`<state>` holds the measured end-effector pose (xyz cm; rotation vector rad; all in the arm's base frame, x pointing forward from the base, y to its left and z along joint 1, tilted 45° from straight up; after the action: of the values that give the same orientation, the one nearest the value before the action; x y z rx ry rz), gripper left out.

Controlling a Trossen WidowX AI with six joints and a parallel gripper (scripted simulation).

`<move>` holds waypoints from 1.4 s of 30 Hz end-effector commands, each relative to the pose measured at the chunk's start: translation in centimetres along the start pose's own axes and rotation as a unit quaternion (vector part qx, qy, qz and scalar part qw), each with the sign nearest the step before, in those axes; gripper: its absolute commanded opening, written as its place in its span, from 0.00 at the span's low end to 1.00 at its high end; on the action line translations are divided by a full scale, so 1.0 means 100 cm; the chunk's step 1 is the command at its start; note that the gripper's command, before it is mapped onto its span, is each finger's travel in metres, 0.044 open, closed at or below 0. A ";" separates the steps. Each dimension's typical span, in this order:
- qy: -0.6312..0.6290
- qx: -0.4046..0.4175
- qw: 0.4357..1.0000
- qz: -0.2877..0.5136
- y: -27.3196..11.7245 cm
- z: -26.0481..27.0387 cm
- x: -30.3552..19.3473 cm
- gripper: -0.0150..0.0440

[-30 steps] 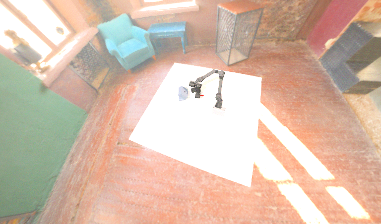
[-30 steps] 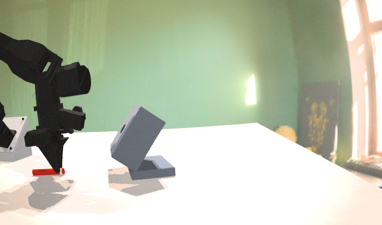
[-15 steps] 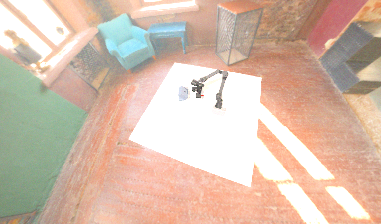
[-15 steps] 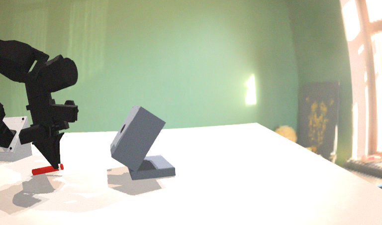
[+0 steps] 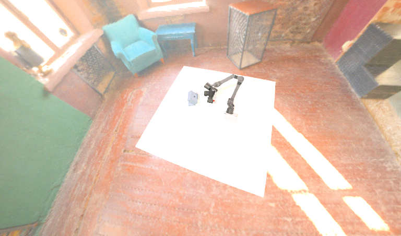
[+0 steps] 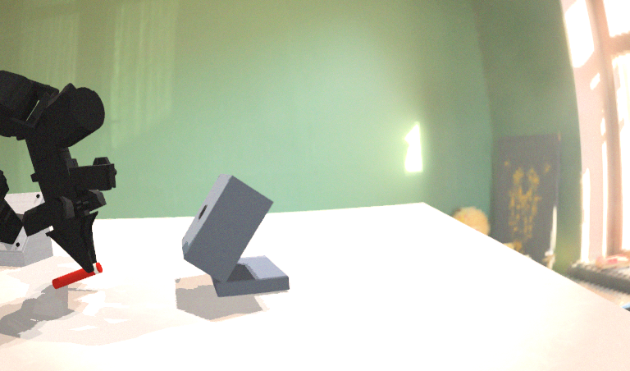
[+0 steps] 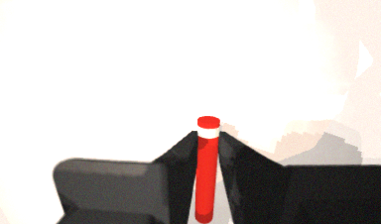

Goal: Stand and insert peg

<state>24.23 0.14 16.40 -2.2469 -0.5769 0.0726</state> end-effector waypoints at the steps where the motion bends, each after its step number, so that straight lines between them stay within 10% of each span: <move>1: 0.000 0.002 1.000 -0.016 -0.002 -0.001 -0.004 0.34; 42: -0.002 0.020 0.981 -0.192 -0.016 -0.006 -0.055 0.34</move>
<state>19.08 -1.62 17.21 -2.0694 -0.9643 -0.0944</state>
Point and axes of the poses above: the point midway between the two fingers, 35 mm back from their tips, its own y axis out along the fingers, its own z axis across the jaws, x = y × z, the point moved 10 cm from there along -y, back along the fingers, and after that the axes turned 6 degrees about y, right-handed, at the moved point
